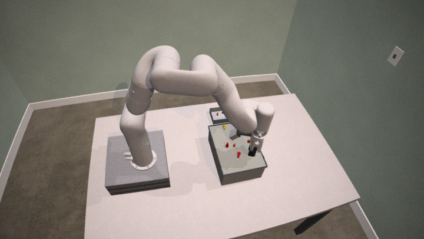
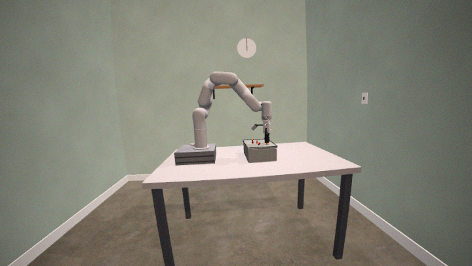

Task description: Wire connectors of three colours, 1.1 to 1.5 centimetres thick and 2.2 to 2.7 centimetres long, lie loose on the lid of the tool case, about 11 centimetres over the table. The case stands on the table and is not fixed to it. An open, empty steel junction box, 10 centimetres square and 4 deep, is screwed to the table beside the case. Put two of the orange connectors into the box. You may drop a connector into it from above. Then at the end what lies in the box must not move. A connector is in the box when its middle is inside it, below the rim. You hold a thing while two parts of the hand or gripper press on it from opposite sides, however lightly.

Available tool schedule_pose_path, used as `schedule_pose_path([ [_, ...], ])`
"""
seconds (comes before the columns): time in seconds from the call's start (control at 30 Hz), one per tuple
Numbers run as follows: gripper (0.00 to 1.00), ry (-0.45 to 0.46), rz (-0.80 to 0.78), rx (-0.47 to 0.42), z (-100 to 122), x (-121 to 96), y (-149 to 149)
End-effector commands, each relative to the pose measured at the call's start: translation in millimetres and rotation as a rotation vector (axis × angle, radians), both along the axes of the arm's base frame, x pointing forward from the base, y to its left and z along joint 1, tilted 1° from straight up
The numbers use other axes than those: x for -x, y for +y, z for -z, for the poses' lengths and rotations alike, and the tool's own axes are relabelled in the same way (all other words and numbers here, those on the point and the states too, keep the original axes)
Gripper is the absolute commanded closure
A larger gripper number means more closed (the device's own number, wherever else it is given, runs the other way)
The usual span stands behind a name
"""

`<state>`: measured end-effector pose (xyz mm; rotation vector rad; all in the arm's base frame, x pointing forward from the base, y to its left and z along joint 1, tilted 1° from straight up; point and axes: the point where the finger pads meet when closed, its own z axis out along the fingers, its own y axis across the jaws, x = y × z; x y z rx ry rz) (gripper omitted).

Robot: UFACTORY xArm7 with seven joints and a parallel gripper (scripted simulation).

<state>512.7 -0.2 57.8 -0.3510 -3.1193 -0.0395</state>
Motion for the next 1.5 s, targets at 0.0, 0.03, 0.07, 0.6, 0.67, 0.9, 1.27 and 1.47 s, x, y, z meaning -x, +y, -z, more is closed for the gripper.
schedule_pose_path([
  [0.0, 0.74, -0.004, 0.000, 0.000, -1.5, -1.8, -0.1],
  [0.03, 0.74, -0.004, 0.000, 0.000, -1.5, -2.1, -0.1],
  [0.07, 0.74, -0.004, 0.000, 0.000, -1.5, -2.4, -0.2],
  [0.6, 0.74, -0.004, 0.000, 0.000, 5.3, -3.0, 0.0],
  [0.67, 0.74, -0.004, 0.000, 0.000, 12.0, -3.0, 0.1],
  [0.9, 0.74, -0.004, 0.000, 0.000, 15.6, -3.0, 0.2],
  [1.27, 0.98, -0.004, 0.000, 0.000, 15.6, -3.0, 0.2],
  [1.47, 0.98, -0.004, 0.000, 0.000, 15.6, -3.0, 0.2],
])
